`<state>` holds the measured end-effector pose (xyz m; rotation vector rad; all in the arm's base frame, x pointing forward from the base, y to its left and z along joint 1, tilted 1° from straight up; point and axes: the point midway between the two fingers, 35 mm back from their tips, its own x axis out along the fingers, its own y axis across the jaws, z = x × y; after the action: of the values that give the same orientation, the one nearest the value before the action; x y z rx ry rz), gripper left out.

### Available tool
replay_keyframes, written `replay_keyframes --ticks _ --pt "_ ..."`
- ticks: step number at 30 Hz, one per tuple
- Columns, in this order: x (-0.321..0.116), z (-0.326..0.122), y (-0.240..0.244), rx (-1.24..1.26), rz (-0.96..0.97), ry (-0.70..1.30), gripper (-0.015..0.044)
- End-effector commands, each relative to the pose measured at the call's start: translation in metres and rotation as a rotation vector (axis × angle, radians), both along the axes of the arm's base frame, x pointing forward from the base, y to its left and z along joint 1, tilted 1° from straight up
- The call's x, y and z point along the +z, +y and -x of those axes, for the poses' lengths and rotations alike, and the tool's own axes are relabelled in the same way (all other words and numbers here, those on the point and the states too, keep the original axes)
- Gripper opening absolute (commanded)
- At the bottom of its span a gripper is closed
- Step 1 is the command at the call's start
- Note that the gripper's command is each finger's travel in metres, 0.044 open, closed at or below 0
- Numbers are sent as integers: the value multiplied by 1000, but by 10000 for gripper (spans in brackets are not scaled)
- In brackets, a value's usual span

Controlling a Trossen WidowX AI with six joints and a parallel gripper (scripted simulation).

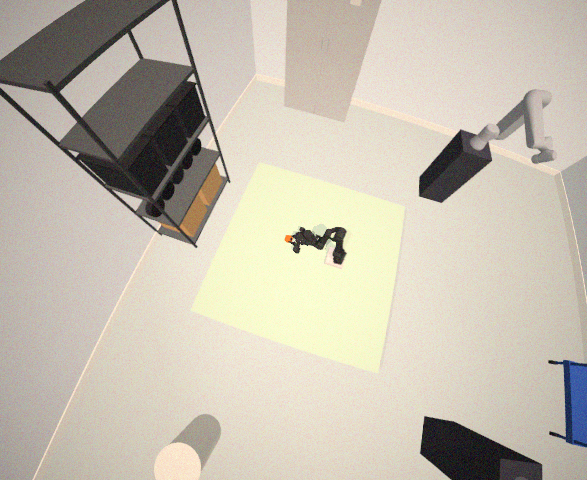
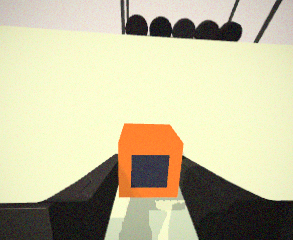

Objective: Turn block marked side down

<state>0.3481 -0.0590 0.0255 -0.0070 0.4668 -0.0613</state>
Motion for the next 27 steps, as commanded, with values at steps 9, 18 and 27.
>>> replay_keyframes --ticks 9,18,27 --pt "0 0 1 2 -5 -2 236" --pt "0 0 1 2 -5 -2 440" --pt "0 0 1 2 -5 -2 440"
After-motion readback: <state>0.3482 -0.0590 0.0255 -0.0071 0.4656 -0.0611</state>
